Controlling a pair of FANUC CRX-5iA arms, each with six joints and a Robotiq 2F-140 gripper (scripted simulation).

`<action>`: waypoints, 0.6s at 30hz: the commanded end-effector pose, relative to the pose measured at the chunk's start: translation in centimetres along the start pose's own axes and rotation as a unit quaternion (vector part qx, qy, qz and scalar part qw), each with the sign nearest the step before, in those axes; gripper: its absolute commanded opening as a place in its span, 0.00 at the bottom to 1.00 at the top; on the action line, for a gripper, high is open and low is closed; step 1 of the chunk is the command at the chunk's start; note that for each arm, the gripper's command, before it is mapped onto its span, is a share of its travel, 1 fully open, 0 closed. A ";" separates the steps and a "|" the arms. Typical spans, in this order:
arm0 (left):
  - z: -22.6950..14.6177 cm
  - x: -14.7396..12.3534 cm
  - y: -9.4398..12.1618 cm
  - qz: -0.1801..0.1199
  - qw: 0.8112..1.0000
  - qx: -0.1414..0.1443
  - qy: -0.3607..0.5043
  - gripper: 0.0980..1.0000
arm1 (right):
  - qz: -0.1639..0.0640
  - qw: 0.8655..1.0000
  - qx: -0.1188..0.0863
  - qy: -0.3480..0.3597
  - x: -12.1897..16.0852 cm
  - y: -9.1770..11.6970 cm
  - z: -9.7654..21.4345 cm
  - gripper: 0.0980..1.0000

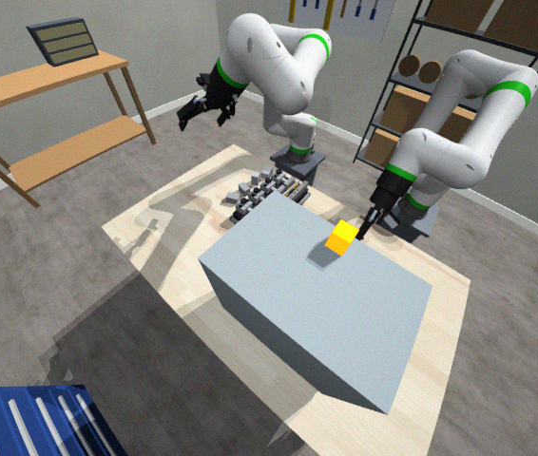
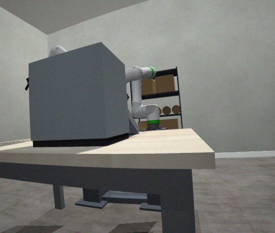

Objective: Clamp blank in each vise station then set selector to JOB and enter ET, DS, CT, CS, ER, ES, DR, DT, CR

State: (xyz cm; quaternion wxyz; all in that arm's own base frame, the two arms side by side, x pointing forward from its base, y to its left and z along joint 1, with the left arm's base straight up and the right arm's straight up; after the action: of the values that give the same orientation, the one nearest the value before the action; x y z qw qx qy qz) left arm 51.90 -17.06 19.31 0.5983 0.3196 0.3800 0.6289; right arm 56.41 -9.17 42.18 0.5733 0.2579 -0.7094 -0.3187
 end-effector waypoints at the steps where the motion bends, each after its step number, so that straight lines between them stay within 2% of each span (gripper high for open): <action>1: 0.1 -0.1 0.8 -0.001 1.000 -0.001 0.000 0.00 | 0.000 1.000 0.001 -0.001 0.1 0.1 0.0 1.00; 5: 0.1 -0.1 1.9 -0.001 1.000 -0.001 0.000 0.00 | 0.000 1.000 0.001 -0.001 0.1 0.1 0.0 1.00; 16: 0.1 -0.1 2.9 -0.001 1.000 -0.001 0.000 0.00 | 0.000 1.000 0.001 -0.001 0.1 0.1 0.0 1.00; 17: 0.4 -0.1 3.8 -0.001 1.000 -0.001 0.000 0.00 | 0.000 1.000 0.001 -0.001 0.1 0.1 0.0 1.00; 18: 0.9 -0.1 5.6 -0.001 1.000 -0.001 0.000 0.00 | 0.000 1.000 0.001 -0.001 0.1 0.1 0.0 1.00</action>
State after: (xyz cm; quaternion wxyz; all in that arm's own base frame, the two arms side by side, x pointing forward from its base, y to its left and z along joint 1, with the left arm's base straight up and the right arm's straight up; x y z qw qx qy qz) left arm 50.41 -17.06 21.99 0.5984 0.3200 0.3801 0.6286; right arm 56.41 -9.17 42.18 0.5733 0.2579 -0.7094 -0.3187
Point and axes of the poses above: on each arm, the point where the finger pads meet when closed, its own y axis back along the fingers, its own z axis across the jaws, x = y × z, the point moved 5 cm from there along y, back along the fingers, and after that the axes turned 6 degrees about y, right-handed, at the moved point
